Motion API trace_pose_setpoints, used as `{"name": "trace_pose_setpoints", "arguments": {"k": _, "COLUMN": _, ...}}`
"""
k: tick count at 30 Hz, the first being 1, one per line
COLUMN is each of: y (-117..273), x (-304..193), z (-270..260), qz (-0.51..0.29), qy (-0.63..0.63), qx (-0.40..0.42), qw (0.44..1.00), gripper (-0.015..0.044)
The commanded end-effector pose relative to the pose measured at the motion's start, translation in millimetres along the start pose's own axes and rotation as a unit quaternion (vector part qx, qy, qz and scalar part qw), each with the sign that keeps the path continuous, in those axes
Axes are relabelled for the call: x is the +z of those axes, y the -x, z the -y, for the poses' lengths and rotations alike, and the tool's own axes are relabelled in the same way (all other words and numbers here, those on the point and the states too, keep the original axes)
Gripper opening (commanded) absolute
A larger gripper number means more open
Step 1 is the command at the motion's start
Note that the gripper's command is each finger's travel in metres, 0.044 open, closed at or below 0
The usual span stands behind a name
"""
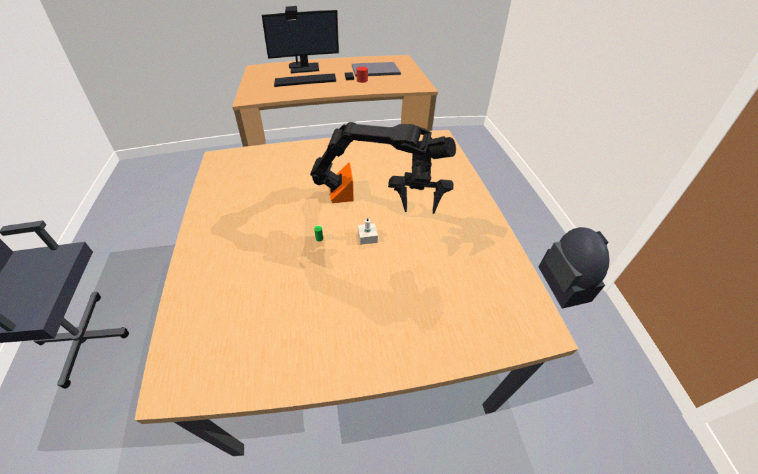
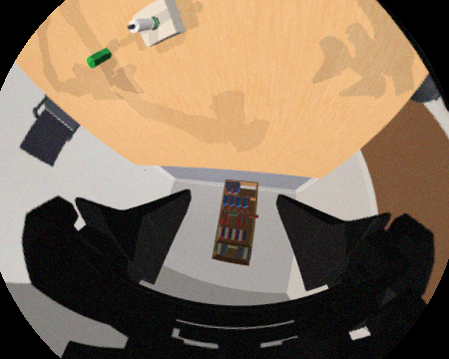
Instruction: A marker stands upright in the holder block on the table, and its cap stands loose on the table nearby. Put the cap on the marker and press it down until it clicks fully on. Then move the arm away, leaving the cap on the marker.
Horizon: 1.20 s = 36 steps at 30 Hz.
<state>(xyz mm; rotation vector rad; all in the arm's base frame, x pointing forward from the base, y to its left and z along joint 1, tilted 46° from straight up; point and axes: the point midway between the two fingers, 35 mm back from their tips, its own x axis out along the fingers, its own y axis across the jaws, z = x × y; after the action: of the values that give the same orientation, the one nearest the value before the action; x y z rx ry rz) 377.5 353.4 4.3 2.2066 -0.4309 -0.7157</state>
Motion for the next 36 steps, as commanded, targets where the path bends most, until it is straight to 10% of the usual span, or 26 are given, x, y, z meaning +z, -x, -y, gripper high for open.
{"name": "trace_pose_setpoints", "arguments": {"k": 1, "y": -0.6, "x": 0.0, "z": -1.6, "qz": 0.002, "qy": -0.008, "qx": 0.0, "qw": 1.0, "gripper": 0.0374}}
{"name": "trace_pose_setpoints", "arguments": {"k": 6, "y": -15.3, "x": 4.3, "z": -43.7, "qz": 0.05, "qy": -0.212, "qx": 0.008, "qw": 0.976, "gripper": 0.0249}}
{"name": "trace_pose_setpoints", "arguments": {"k": 13, "y": -32.2, "x": 23.6, "z": -112.6, "qz": 0.116, "qy": -0.516, "qx": 0.063, "qw": 0.846, "gripper": 0.0249}}
{"name": "trace_pose_setpoints", "arguments": {"k": 36, "y": -37.9, "x": 86.7, "z": -222.6, "qz": 0.133, "qy": -0.866, "qx": 0.233, "qw": 0.422, "gripper": 0.0249}}
